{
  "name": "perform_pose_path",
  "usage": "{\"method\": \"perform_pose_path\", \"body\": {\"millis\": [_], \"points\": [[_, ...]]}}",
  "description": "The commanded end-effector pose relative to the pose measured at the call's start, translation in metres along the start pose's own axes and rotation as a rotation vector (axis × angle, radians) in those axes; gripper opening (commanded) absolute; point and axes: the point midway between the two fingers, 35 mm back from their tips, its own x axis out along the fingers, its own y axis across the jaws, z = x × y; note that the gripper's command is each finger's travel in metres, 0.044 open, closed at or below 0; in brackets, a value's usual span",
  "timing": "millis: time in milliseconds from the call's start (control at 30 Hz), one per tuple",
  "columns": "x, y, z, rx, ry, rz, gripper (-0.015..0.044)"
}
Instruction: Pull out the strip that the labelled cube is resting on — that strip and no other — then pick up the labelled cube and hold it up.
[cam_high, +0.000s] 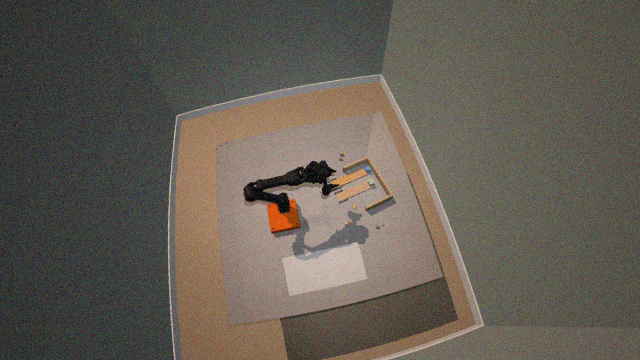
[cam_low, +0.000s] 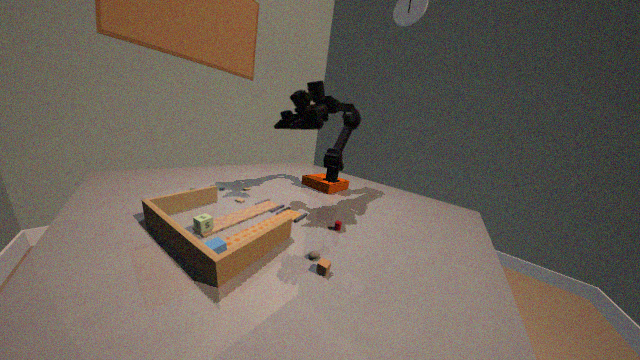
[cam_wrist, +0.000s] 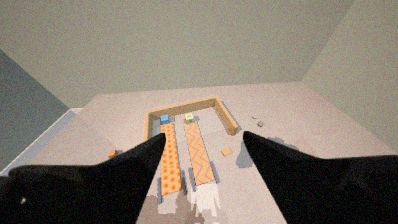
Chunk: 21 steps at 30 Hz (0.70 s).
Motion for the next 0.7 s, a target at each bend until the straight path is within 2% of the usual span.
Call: {"method": "perform_pose_path", "body": {"millis": [0,533,667], "points": [[0.026,0.008,-0.043,-0.08,0.119,0.065,0.04],[0.03,0.009,-0.053,-0.094,0.142,0.079,0.04],[0.045,0.009,-0.057,-0.117,0.265,0.072,0.0295]]}}
